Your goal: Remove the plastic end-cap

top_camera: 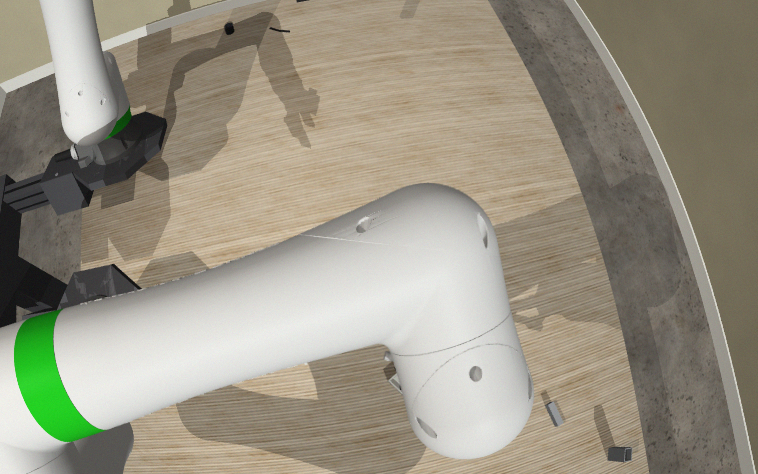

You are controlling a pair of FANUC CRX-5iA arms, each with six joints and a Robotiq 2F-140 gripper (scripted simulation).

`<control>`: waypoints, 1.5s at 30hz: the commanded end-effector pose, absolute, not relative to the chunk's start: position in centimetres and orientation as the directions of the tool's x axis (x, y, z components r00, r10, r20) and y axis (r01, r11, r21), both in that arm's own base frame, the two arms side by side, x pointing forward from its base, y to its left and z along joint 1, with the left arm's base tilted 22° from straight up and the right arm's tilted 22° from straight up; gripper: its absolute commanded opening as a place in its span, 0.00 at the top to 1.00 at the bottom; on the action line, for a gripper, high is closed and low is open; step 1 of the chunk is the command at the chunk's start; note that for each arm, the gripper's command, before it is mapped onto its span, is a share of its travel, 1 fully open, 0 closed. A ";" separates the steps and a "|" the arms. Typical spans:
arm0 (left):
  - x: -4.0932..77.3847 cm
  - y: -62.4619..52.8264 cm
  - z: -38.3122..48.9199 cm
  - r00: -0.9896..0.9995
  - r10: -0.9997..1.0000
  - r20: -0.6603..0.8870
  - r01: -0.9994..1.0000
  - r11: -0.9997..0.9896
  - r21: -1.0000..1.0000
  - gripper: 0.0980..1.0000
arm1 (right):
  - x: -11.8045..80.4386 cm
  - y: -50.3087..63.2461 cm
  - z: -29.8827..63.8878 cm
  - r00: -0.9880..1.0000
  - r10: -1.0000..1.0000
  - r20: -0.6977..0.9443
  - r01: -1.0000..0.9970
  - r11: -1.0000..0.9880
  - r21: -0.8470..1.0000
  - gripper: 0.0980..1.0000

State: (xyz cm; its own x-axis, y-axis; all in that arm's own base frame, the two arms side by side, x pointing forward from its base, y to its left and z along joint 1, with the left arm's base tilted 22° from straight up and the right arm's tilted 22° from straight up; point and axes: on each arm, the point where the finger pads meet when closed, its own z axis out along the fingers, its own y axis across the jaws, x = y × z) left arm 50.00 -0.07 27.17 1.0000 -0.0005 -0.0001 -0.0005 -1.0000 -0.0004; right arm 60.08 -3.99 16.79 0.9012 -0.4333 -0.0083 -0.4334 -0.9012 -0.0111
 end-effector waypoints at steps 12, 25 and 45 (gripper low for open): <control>50.0 -0.1 27.3 1.000 -0.001 0.002 -0.001 -1.000 0.000 1.00 | 54.5 -1.3 23.3 0.982 -0.188 -0.001 -0.188 -0.982 -0.006 0.70; 50.0 0.0 27.3 1.000 -0.001 0.002 -0.001 -1.000 0.001 1.00 | 50.0 0.1 27.3 1.000 0.002 0.002 0.002 -1.000 0.000 0.70; 50.0 0.0 27.3 1.000 -0.001 0.002 -0.001 -1.000 0.000 1.00 | 50.0 0.0 27.3 1.000 0.000 0.002 0.000 -1.000 0.000 0.70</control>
